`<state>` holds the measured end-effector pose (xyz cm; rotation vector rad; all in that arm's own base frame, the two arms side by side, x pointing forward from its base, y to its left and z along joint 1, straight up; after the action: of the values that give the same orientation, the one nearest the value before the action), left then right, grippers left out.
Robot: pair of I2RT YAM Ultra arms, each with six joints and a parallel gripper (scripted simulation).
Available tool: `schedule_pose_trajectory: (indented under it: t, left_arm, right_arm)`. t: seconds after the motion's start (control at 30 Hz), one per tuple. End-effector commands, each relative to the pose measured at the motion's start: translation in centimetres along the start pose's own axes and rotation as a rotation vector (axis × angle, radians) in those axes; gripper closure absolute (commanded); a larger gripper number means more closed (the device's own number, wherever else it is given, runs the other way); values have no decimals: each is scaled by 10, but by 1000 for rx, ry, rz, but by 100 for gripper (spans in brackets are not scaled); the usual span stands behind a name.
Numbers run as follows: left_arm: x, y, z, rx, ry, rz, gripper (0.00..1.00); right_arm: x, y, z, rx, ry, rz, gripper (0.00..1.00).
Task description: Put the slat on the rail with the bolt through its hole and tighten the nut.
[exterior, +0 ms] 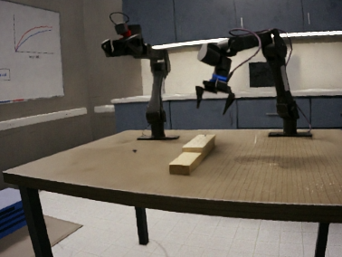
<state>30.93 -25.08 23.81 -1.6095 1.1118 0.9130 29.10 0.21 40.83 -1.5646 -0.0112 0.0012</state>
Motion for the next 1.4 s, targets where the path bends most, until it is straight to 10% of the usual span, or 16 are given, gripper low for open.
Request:
schedule_pose_trajectory:
  t: [0.0,1.37]
  left_arm:
    - [-12,-15,8,46,71,-95,0]
    - [-182,-81,162,225,22,-1040,0]
  right_arm:
    - [0,-2,-1,-6,8,-6,0]
    - [0,-2,-1,-6,8,-6,0]
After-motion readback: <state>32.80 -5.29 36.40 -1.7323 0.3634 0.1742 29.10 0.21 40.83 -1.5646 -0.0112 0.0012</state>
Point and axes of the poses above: on each arm, the point where the finger pads meet when closed, its own x axis out along the fingers, its own z axis across the jaws, y = z × x, the point moved 9 cm from there along -x, back along the fingers
